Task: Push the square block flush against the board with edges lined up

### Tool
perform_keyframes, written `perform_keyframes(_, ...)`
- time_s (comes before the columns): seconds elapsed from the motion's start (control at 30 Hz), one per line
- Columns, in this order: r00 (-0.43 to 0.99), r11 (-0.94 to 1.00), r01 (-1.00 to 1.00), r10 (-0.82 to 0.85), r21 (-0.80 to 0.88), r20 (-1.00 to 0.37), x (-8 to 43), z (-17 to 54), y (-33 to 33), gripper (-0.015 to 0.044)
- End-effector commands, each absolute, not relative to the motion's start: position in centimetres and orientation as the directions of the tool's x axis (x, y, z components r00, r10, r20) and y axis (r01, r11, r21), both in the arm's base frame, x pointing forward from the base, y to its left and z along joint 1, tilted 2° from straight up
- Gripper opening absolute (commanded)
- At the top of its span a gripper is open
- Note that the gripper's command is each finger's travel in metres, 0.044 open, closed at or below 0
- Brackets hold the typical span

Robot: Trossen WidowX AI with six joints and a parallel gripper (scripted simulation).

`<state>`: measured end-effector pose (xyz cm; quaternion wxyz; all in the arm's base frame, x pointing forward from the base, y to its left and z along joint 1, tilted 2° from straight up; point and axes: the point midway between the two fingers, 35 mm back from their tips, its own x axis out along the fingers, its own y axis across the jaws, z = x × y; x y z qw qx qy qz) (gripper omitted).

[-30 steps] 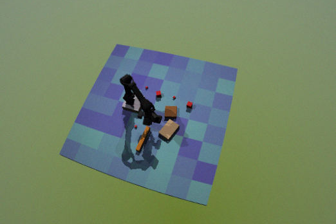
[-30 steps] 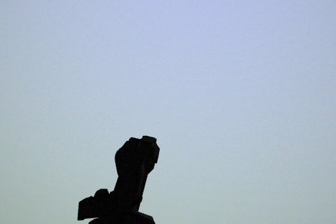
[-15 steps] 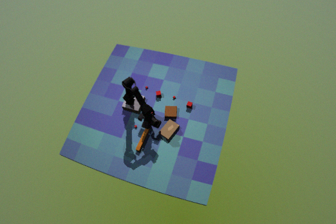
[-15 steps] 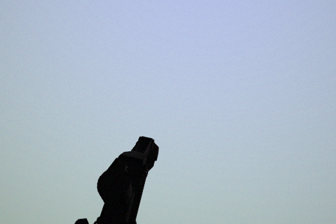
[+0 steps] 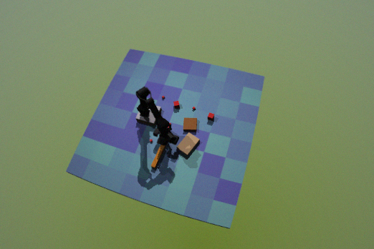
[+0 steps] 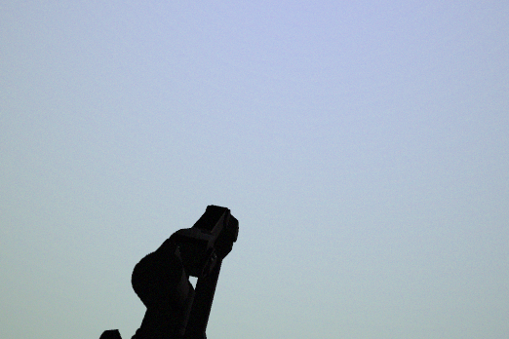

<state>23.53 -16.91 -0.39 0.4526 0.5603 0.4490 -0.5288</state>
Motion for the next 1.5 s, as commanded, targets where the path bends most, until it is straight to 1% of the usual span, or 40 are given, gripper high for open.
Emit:
perform_keyframes(0.0,0.034,-0.184,0.983,0.021,0.029,-0.999,23.4,-0.4,-17.6,0.0)
perform_keyframes(1.47,0.032,-0.184,0.983,0.016,0.029,-0.999,21.9,-0.6,-24.3,0.0)
